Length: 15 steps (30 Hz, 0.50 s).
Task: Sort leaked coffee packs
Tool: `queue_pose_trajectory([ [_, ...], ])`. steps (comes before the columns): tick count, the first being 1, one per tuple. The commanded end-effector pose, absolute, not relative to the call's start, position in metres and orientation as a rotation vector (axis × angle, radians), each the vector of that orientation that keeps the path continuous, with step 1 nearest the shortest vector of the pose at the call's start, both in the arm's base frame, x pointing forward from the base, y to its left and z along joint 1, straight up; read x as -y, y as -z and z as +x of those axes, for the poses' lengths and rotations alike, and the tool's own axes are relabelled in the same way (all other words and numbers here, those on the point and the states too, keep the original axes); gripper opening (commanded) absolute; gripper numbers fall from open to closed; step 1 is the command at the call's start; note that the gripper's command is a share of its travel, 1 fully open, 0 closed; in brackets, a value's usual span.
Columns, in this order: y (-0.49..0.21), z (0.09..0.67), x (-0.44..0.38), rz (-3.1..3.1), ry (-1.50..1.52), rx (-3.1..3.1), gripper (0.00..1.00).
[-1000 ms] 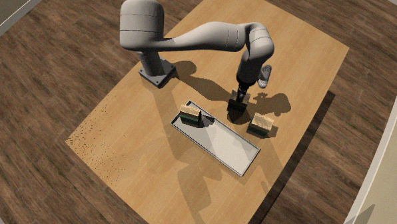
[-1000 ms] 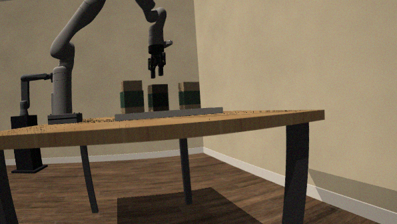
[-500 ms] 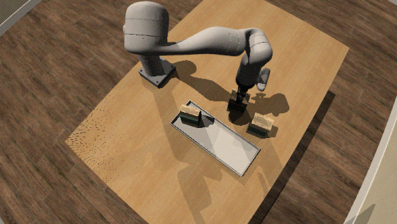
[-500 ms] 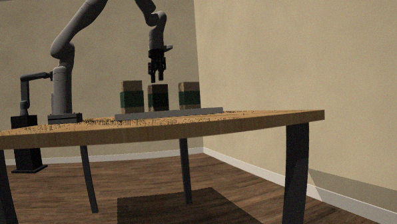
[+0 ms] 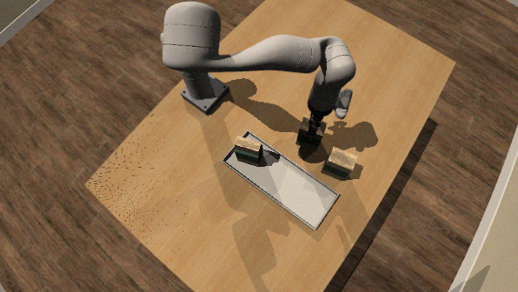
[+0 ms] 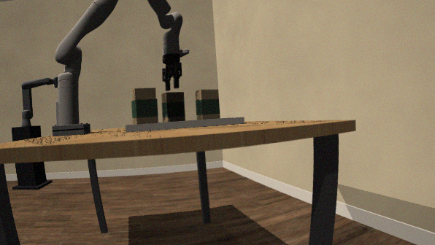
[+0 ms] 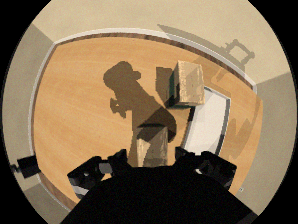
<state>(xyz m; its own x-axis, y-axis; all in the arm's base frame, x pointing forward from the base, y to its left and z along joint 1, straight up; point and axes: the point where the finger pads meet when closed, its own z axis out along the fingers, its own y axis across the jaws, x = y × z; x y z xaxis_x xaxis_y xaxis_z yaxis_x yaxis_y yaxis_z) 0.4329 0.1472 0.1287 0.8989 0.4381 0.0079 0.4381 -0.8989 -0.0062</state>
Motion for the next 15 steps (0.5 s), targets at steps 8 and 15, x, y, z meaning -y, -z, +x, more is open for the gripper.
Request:
queue_pose_trajectory([
  [8, -0.1275, 0.4341, -0.1472, -3.056, 0.016, 0.702, 0.85],
  [15, -0.1277, 0.4352, -0.1464, -3.056, 0.017, 0.701, 0.85],
])
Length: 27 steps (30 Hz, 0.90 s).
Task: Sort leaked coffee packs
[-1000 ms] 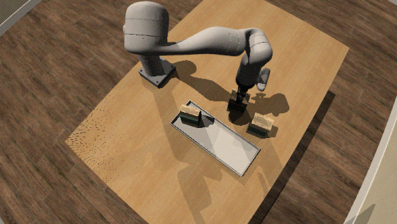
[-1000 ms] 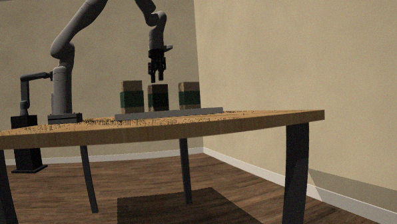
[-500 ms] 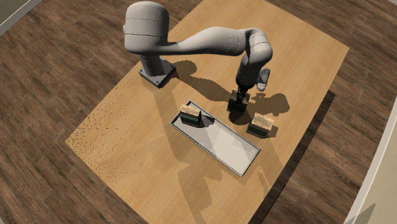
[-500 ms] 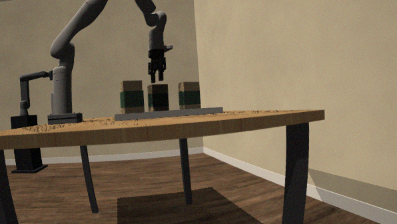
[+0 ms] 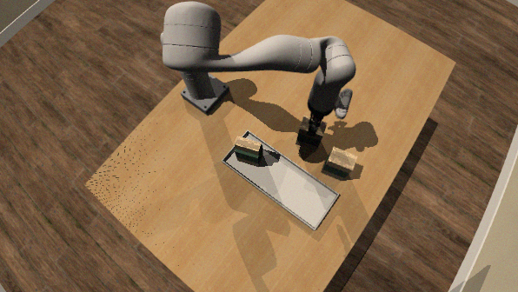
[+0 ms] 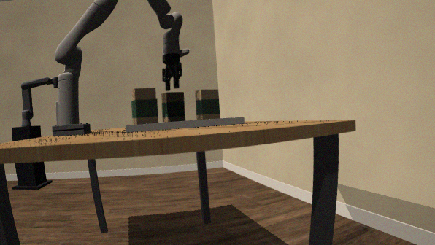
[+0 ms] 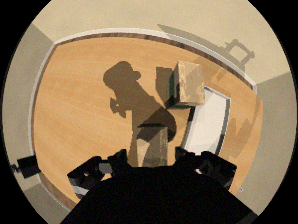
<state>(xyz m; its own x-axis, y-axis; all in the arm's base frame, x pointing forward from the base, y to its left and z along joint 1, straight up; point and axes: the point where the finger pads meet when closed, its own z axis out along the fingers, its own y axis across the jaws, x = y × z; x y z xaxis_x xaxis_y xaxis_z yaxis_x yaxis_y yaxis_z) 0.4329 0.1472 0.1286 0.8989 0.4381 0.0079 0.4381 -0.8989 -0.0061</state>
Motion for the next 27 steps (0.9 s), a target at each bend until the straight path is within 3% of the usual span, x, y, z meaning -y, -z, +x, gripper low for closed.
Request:
queue_pose_trajectory([
  [1, -0.128, 0.436, -0.146, -3.056, 0.018, 0.700, 0.85],
  [27, -0.115, 0.435, -0.145, -3.056, 0.014, 0.704, 0.85],
])
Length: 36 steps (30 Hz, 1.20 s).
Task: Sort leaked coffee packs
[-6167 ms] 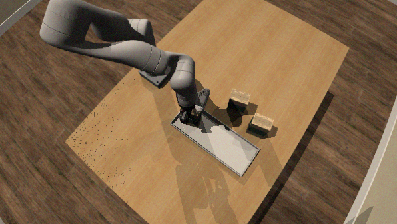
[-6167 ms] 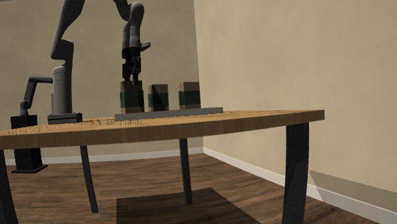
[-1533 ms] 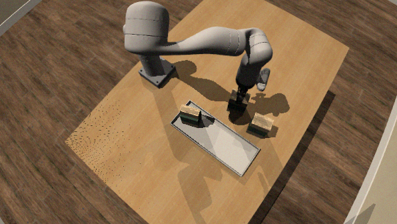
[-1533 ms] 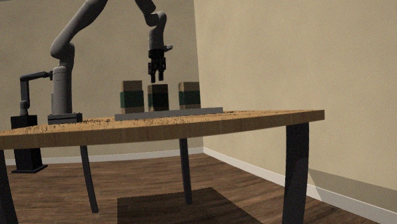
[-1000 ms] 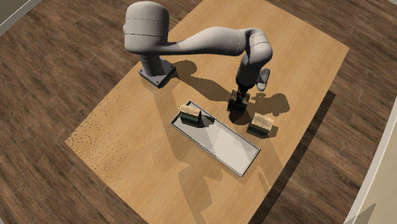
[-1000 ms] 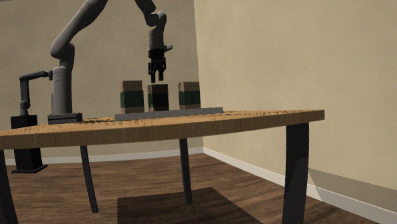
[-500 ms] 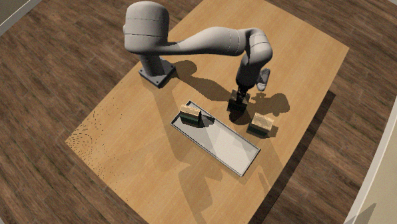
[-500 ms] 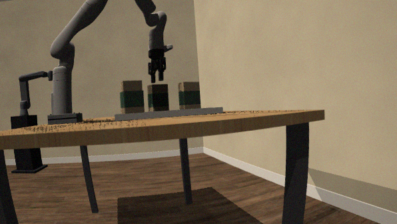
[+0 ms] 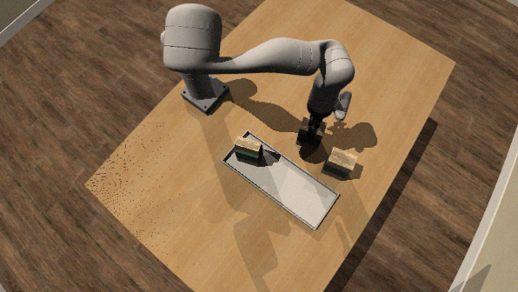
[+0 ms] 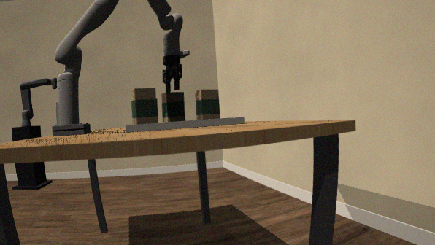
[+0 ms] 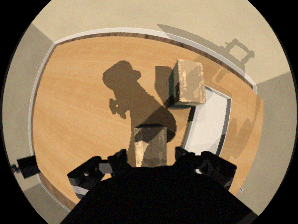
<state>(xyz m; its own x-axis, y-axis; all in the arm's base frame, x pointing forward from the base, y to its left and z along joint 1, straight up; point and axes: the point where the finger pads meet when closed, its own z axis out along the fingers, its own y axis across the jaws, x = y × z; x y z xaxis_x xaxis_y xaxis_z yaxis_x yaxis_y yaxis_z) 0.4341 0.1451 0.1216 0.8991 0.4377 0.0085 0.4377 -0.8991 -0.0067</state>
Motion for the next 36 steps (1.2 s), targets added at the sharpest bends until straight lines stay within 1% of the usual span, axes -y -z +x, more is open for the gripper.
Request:
queue_pose_trajectory([
  [1, -0.113, 0.435, -0.145, -3.056, 0.014, 0.704, 0.85],
  [11, -0.091, 0.435, -0.145, -3.056, 0.013, 0.703, 0.85],
  [36, -0.086, 0.436, -0.145, -3.056, 0.015, 0.702, 0.85],
])
